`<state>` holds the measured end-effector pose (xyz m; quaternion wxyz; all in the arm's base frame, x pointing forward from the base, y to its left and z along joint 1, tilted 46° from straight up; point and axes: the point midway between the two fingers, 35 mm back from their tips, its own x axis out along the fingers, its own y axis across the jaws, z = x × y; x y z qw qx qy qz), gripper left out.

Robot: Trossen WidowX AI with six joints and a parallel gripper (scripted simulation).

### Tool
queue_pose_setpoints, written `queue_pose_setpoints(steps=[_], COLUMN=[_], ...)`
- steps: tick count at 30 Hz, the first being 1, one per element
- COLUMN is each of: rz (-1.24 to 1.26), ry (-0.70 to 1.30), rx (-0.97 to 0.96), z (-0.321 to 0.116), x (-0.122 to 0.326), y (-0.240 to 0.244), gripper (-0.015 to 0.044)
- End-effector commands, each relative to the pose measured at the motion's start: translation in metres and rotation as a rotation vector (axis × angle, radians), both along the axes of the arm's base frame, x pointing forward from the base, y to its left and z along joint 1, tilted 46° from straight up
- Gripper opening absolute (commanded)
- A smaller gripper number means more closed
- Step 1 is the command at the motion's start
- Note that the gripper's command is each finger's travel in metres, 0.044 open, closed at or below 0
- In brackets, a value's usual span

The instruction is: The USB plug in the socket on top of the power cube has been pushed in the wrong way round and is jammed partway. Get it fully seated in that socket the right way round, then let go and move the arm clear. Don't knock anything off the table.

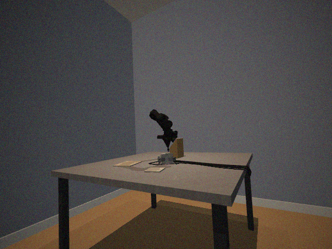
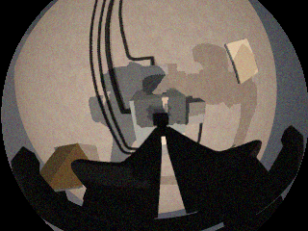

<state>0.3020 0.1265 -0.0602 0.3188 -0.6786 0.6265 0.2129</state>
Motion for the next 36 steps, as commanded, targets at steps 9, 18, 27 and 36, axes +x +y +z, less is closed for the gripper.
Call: queue_pose_setpoints(steps=[9,18,27,36], rz=[0.007,0.009,0.011,0.013], ry=[0.003,0.006,0.009,0.012], rx=[-0.01,-0.014,-0.018,-0.022], z=[-0.0006,-0.0009,-0.0012,-0.0015], x=[0.0005,0.0006,0.0007,0.0007], y=[-0.0022,-0.0034,-0.0046,-0.0058], gripper=[0.0,0.0,0.0,0.0])
